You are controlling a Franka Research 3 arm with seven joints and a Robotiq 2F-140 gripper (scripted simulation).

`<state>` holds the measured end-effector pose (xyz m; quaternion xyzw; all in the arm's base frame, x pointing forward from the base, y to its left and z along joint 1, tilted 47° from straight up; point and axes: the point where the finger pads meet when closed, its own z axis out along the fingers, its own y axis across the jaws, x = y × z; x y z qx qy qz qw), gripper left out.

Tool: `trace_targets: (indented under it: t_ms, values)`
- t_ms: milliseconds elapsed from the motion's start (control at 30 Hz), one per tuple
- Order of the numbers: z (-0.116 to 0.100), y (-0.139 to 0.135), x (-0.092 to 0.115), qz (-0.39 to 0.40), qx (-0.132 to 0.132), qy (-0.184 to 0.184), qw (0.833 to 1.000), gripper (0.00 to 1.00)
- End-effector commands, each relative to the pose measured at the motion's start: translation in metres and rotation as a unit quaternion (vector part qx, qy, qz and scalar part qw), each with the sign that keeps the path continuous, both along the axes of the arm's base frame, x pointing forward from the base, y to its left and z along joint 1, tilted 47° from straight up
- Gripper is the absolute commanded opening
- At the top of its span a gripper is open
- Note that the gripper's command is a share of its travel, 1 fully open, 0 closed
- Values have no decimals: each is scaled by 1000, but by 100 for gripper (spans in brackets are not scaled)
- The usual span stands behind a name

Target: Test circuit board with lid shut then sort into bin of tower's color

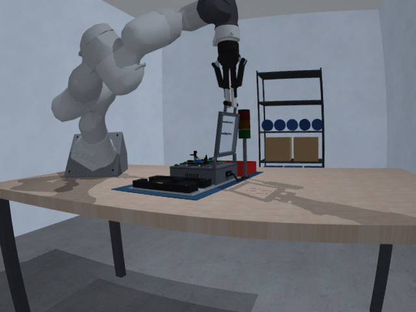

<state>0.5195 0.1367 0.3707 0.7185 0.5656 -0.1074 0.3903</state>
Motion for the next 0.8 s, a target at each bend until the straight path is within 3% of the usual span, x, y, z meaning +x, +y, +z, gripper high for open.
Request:
trace_targets:
  t_ms: [0,767]
  values:
    - [-4,2,-8,-7,3,2,1000,0]
    - [-25,4,-50,-7,3,2,1000,0]
